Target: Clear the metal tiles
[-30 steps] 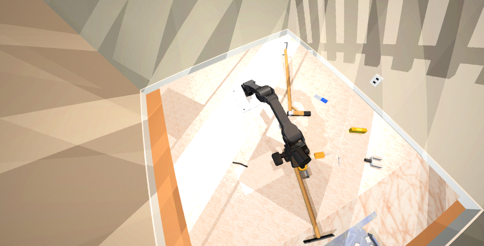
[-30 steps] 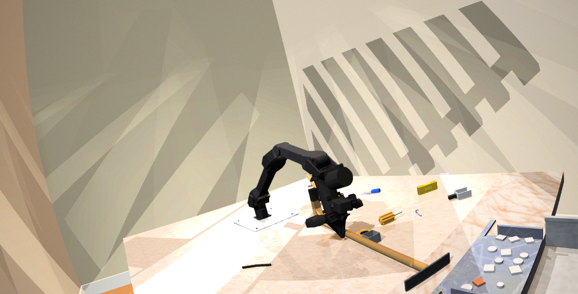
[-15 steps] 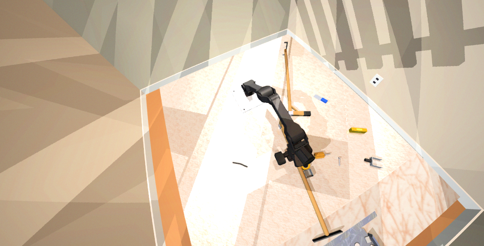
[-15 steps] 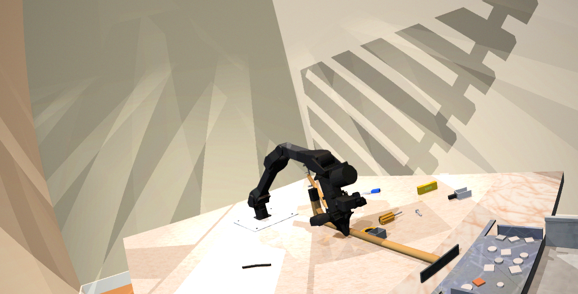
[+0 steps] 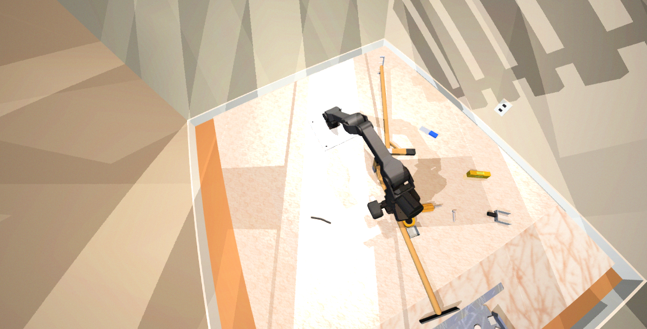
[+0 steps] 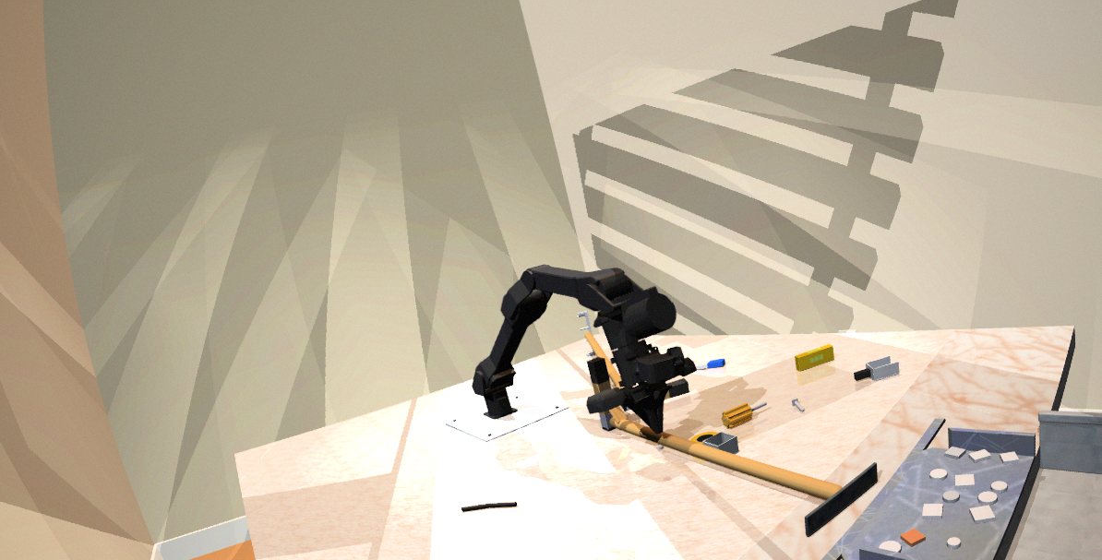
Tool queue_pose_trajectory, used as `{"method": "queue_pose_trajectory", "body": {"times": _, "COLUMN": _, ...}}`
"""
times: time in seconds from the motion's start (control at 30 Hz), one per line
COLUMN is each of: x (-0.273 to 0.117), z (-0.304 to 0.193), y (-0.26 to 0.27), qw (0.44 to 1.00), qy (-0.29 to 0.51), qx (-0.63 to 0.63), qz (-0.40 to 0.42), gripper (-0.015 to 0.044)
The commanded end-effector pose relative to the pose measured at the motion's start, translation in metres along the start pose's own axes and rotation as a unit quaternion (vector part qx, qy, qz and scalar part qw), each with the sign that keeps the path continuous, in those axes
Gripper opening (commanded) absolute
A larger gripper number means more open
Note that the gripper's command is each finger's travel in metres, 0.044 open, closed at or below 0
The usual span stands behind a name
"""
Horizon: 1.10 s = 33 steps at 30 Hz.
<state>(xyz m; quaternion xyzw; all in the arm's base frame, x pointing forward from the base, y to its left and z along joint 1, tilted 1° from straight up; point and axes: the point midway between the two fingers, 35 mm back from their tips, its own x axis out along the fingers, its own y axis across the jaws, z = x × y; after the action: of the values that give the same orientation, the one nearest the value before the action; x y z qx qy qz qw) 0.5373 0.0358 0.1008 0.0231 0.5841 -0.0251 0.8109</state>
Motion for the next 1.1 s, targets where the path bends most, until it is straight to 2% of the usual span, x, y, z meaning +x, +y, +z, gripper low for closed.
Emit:
{"method": "queue_pose_trajectory", "body": {"times": 0.0, "x": -0.0191, "z": 0.006, "y": 0.0002, "qw": 1.0, "qy": -0.015, "qx": 0.001, "qz": 0.002, "gripper": 0.0}}
{"method": "queue_pose_trajectory", "body": {"times": 0.13, "x": -0.0281, "z": 0.008, "y": 0.0002, "qw": 1.0, "qy": -0.02, "qx": 0.001, "qz": 0.003, "gripper": 0.0}}
{"method": "queue_pose_trajectory", "body": {"times": 1.07, "x": -0.0263, "z": 0.0077, "y": 0.0001, "qw": 1.0, "qy": -0.019, "qx": 0.001, "qz": 0.003, "gripper": 0.0}}
